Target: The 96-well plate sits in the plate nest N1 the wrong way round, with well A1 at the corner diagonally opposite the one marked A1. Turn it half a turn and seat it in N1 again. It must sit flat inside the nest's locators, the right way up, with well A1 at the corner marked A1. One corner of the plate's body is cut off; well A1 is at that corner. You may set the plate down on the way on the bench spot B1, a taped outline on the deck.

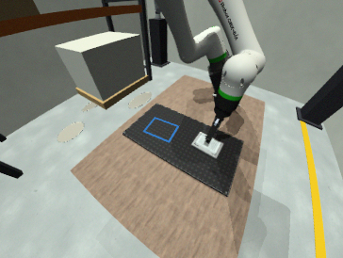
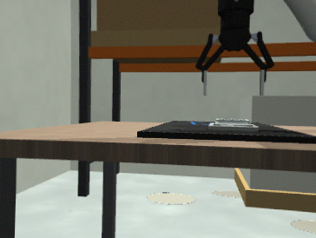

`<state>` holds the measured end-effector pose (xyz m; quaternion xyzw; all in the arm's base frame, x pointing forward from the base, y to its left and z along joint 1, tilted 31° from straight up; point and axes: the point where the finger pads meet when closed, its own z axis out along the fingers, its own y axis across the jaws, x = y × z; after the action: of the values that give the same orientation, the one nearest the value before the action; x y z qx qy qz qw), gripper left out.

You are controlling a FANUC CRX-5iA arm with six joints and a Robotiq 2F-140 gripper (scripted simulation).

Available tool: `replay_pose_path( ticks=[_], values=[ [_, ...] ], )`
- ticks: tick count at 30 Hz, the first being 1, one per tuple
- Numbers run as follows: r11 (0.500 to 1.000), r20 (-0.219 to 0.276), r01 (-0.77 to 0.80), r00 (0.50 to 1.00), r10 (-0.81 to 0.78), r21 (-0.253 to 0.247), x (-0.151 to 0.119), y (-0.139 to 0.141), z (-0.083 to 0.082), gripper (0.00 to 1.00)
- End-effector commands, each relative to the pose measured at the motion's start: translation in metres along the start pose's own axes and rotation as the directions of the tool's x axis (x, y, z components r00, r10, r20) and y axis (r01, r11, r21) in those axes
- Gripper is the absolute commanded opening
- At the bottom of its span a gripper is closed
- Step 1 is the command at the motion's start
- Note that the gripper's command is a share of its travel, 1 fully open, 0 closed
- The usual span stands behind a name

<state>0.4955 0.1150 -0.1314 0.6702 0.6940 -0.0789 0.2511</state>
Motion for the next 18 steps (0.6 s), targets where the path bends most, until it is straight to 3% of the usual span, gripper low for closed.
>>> replay_pose_path(
  ticks=[1, 18],
  values=[
    [1.000, 0.000, 0.000, 1.000, 0.000, -0.001, 0.001, 0.000, 0.000, 1.00],
    [1.000, 0.000, 0.000, 1.000, 0.000, -0.001, 0.001, 0.000, 0.017, 1.00]
  ],
)
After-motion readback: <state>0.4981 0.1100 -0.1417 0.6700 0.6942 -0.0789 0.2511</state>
